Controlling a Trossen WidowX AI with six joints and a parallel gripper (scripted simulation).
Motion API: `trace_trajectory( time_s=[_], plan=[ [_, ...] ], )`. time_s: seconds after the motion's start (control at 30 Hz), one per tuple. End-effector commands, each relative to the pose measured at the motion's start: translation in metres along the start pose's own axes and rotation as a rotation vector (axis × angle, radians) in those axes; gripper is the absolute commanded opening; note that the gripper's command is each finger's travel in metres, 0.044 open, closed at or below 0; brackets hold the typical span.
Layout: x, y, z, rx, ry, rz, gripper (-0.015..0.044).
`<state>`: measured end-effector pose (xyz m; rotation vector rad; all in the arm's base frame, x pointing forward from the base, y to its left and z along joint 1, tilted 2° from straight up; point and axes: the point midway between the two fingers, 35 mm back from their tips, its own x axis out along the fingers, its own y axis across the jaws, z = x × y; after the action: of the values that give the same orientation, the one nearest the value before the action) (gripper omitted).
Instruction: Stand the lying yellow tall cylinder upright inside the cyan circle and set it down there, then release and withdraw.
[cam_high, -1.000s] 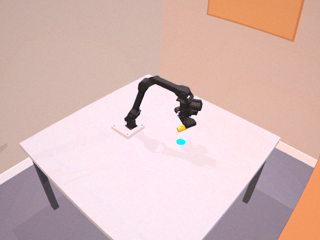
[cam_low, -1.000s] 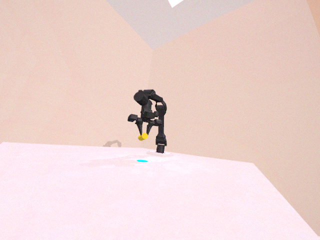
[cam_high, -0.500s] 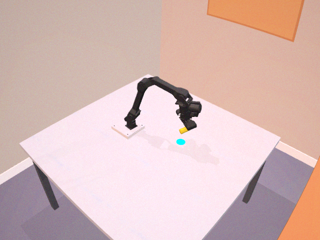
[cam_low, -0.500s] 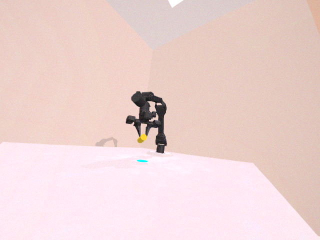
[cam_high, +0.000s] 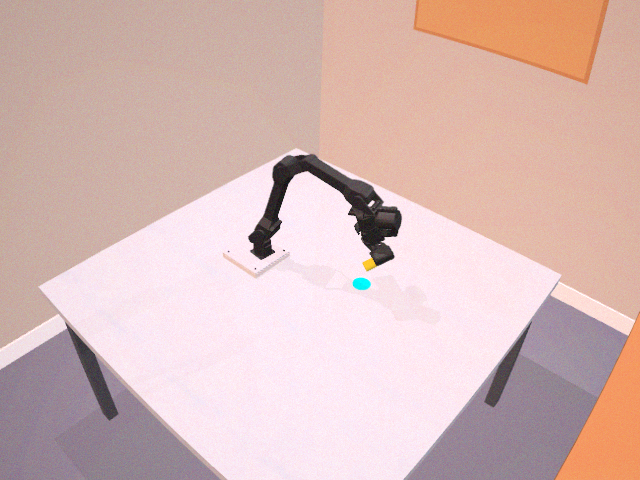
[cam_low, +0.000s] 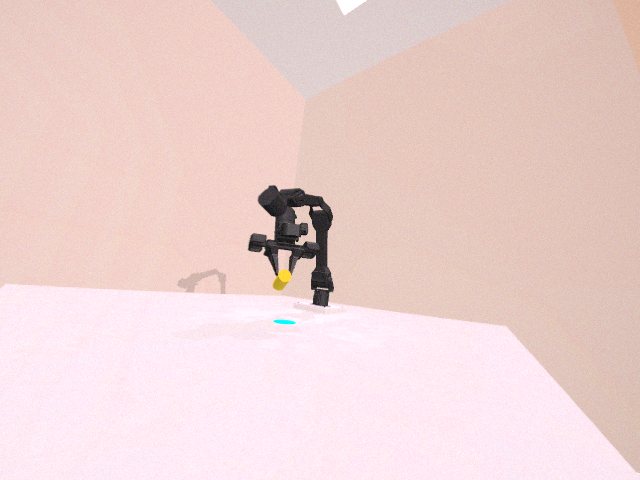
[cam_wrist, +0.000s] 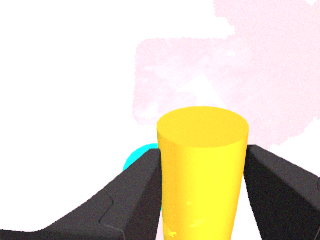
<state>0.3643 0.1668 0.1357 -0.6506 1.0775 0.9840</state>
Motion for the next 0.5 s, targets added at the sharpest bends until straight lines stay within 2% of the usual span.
trace_trajectory(
  time_s=[0.0, 0.47],
  plan=[
    [0.0034, -0.0018, 0.0003, 0.018, -0.031, 0.004, 0.0105],
    [0.0091, -0.0091, 0.0038, 0.051, -0.131, 0.004, 0.0105]
  ],
)
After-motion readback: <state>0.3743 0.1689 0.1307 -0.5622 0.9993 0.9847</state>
